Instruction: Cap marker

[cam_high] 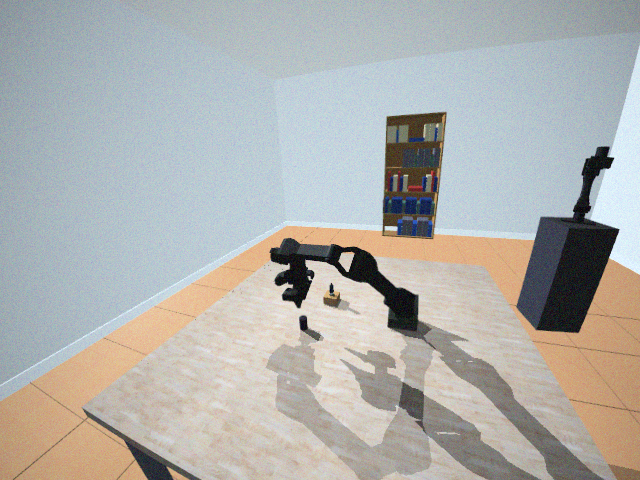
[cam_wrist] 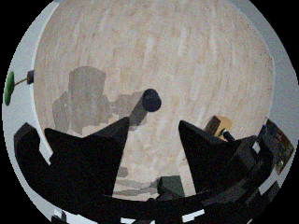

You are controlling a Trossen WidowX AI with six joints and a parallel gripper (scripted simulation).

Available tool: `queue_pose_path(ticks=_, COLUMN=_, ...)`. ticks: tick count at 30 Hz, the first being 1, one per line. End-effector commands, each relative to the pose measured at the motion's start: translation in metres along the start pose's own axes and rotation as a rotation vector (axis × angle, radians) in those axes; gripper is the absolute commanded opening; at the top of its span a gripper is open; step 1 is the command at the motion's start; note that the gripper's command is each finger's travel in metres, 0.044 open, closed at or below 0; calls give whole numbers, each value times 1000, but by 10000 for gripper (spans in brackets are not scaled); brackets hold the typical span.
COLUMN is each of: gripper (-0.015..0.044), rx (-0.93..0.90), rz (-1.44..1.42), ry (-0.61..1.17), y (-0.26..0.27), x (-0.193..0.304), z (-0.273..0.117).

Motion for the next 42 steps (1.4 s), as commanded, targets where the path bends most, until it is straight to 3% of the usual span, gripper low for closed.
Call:
queue_pose_path(ticks=1, gripper=258, rx=-8, rz=31, ry=-2, y=-2, x=2, z=-1)
queue_pose_path(ticks=14, gripper=258, rx=-10, rz=31, ry=-2, y=-1, x=3, z=48)
queue_pose_path(ticks=42, gripper=258, rx=-11, rz=30, ry=-2, y=-1, x=2, z=89)
Point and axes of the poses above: the point midway between the two fingers, 35 mm back from their tips, its own z axis out along the fingers, its own y axis across the jaws, x = y × z, the point moved 10 cm from there along -z, back along the fingers, and after that the axes turned 10 degrees about z, right-handed, at the moved point
